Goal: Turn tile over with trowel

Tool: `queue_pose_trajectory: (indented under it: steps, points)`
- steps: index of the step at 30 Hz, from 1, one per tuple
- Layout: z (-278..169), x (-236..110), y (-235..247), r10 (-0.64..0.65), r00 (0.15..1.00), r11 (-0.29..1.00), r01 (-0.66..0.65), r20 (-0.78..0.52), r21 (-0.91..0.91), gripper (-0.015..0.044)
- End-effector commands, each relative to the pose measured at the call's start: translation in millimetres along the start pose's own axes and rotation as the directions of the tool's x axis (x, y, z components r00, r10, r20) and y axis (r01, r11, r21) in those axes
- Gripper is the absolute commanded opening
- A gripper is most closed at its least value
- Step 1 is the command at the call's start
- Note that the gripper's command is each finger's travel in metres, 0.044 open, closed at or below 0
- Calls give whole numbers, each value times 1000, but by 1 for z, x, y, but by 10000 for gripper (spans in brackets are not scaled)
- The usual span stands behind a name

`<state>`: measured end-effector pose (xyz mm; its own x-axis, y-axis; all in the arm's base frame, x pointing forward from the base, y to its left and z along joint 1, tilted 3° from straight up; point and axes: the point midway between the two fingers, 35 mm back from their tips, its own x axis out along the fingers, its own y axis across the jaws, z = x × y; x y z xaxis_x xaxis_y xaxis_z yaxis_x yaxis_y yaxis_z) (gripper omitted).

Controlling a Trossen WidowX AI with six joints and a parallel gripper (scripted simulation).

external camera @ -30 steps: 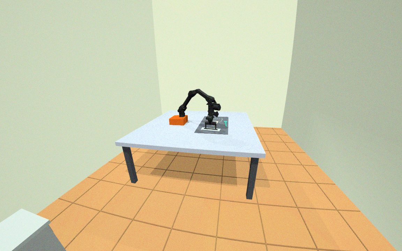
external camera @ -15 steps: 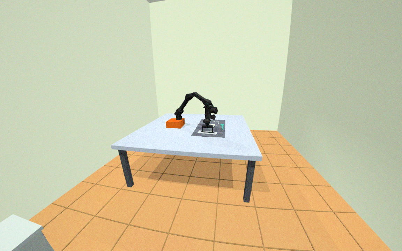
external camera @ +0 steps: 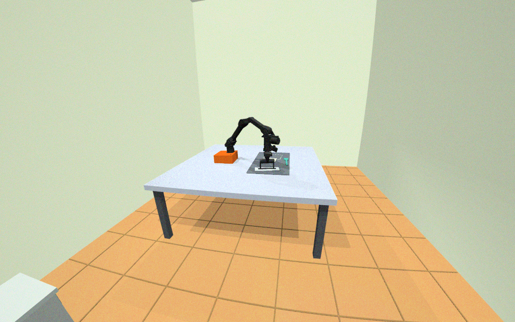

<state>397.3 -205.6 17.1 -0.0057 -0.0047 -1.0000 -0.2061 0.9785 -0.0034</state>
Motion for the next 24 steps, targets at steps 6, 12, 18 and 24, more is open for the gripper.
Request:
queue_pose_trajectory:
  steps: [6, 12, 18, 24]
  points:
    - [0, 0, 0, -1, 1000, 964, 0, -1, -266, 130]
    - [0, 1, 0, -1, 1000, 903, 0, -1, -430, 130]
    - [0, 1, 0, -1, 1000, 813, 0, -1, -582, 130]
    - [0, 1, 0, -1, 1000, 699, -1, -2, -715, 130]
